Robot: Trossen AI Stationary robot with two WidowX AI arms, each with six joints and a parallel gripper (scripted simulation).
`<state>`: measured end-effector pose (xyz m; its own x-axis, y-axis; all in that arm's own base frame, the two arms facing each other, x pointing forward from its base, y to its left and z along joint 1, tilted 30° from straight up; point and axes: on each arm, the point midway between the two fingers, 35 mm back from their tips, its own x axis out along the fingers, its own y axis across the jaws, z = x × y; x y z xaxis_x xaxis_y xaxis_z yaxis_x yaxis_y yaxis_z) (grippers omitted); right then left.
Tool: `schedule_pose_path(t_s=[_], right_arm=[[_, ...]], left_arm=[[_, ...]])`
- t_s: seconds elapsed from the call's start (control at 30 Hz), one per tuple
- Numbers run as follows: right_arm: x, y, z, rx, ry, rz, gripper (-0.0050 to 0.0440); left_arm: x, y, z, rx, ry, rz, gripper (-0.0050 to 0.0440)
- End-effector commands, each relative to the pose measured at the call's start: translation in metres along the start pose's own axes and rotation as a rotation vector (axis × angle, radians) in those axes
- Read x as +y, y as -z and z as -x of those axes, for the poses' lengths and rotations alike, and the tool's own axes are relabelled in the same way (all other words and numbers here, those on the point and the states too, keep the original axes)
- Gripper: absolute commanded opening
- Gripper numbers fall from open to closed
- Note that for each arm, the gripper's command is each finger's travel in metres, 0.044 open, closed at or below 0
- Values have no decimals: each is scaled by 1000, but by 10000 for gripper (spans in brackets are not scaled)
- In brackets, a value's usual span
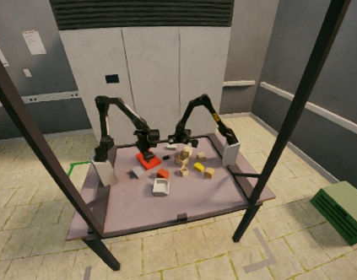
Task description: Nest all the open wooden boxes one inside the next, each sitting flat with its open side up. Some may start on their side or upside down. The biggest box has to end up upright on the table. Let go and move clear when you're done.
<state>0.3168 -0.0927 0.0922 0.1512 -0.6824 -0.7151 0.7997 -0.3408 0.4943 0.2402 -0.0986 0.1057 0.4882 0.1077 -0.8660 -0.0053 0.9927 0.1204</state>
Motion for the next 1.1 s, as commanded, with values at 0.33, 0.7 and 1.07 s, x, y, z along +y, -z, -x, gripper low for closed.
schedule_pose_path(t_s=[0.33,0.7,1.07], right_arm=[[4,45,-52,6,-4,-7,400],[5,51,-59,5,-8,-10,400],[4,52,-60,5,-7,-8,336]], left_arm=[[-1,-3,3,-11,8,0,400],[-1,-3,3,-11,8,0,400],[-1,-3,3,-11,8,0,400]])
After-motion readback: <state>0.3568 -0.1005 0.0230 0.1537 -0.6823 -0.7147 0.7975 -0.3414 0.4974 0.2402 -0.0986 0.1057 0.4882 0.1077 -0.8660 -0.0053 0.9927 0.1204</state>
